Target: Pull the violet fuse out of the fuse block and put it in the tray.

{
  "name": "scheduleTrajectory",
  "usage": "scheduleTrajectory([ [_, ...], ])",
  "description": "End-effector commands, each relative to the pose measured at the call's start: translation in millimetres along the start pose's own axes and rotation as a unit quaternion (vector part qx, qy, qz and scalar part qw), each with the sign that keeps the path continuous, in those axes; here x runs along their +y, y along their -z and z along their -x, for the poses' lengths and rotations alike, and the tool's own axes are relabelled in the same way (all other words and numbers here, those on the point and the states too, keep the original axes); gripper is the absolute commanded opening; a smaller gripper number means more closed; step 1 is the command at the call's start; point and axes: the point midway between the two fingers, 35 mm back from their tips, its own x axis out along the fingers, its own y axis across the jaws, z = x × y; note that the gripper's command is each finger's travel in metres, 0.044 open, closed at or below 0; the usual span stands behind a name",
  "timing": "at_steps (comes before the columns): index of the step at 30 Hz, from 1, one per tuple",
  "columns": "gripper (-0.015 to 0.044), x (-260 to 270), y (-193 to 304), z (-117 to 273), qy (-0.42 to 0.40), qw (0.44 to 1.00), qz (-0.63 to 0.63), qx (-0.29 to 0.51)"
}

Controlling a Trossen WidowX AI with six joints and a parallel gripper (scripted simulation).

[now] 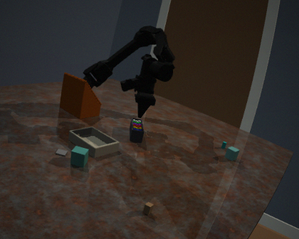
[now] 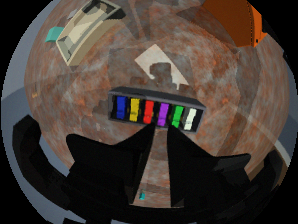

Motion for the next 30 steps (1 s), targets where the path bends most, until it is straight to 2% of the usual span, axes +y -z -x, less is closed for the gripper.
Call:
scheduleTrajectory([
  [1, 0.0066, -1.3, -0.8, -4.8, 0.003, 1.000, -0.004, 0.001],
  [30, 0.0066, -1.5, -1.6, -22.7, 0.004, 1.000, -0.004, 0.001],
])
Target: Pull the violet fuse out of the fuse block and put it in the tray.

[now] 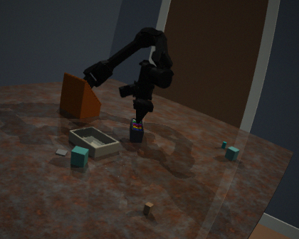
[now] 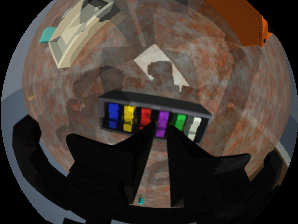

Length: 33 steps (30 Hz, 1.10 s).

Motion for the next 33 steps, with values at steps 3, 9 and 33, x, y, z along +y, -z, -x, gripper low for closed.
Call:
scheduleTrajectory([
  [3, 0.0066, -0.5, 0.1, -1.1, 0.001, 1.000, -0.003, 0.002],
  [9, 0.0066, -0.5, 0.2, -5.5, 0.001, 1.000, -0.003, 0.002],
  [33, 0.0000, 0.2, 0.5, -9.6, 0.000, 1.000, 0.001, 0.000],
])
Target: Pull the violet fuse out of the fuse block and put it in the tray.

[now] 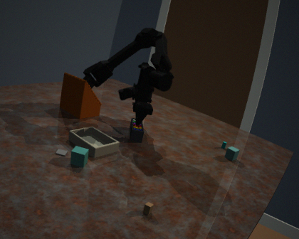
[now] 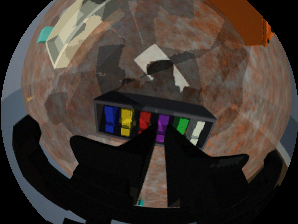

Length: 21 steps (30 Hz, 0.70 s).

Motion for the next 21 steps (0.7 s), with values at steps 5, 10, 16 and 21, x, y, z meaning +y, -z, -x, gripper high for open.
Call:
scheduleTrajectory([
  [5, 0.0000, 0.1, 0.1, 1.3, 0.000, 1.000, 0.000, 0.000],
  [10, 0.0000, 0.3, 0.1, 3.7, 0.000, 1.000, 0.000, 0.000],
  [16, 0.0000, 0.5, 0.1, 6.7, 0.000, 1.000, -0.001, 0.000],
  [21, 0.0000, 0.6, 0.2, 9.1, 0.000, 1.000, -0.001, 0.000],
])
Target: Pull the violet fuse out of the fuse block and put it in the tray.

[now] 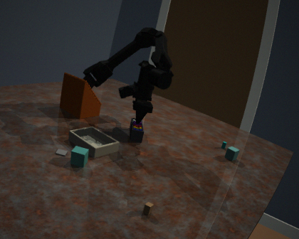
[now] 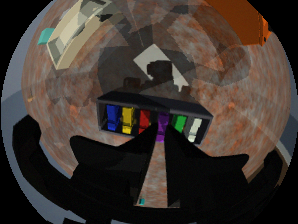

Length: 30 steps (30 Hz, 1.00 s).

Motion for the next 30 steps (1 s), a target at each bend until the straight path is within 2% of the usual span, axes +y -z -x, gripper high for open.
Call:
scheduleTrajectory([
  [1, 0.0000, 1.0, 0.8, 2.8, -0.002, 1.000, 0.004, -0.001],
  [30, 0.0000, 1.1, 0.7, 16.9, -0.002, 1.000, 0.002, 0.000],
])
